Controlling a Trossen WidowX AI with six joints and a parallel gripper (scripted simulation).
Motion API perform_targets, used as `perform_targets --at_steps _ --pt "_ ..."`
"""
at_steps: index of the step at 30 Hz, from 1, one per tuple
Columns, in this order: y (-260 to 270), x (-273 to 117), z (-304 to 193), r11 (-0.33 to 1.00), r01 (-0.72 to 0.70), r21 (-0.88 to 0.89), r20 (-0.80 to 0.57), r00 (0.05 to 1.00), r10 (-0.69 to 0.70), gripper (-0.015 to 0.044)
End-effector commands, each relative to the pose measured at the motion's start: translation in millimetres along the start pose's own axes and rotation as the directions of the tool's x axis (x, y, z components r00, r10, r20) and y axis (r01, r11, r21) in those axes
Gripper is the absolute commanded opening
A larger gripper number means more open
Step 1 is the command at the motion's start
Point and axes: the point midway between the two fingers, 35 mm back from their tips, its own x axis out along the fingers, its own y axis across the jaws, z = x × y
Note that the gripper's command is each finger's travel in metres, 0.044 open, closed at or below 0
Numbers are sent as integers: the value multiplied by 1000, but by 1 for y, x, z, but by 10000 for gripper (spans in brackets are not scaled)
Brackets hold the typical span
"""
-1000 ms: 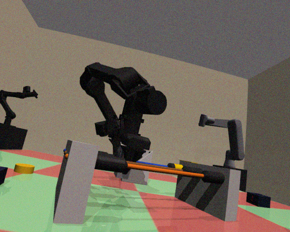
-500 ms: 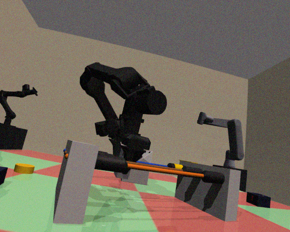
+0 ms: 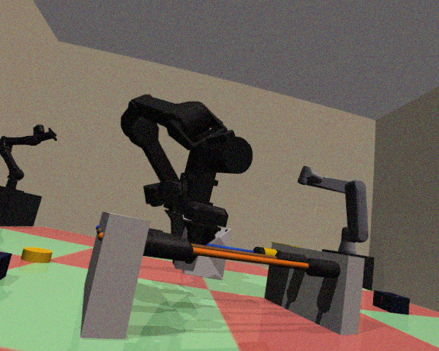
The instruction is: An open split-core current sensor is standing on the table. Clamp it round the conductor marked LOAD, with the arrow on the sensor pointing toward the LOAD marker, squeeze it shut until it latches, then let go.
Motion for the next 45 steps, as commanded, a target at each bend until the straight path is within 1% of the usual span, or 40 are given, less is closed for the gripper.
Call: perform_targets --at_steps 1,20,21,43,45 --pt "-6 -5 0 1000 7 -13 -3 1000 -7 440" --pt "-6 -5 0 1000 7 -13 -3 1000 -7 440" --pt "0 0 0 1000 0 0 0 1000 0 433" --pt "0 0 0 1000 0 0 0 1000 0 287" --pt "0 0 0 1000 0 0 0 1000 0 234"
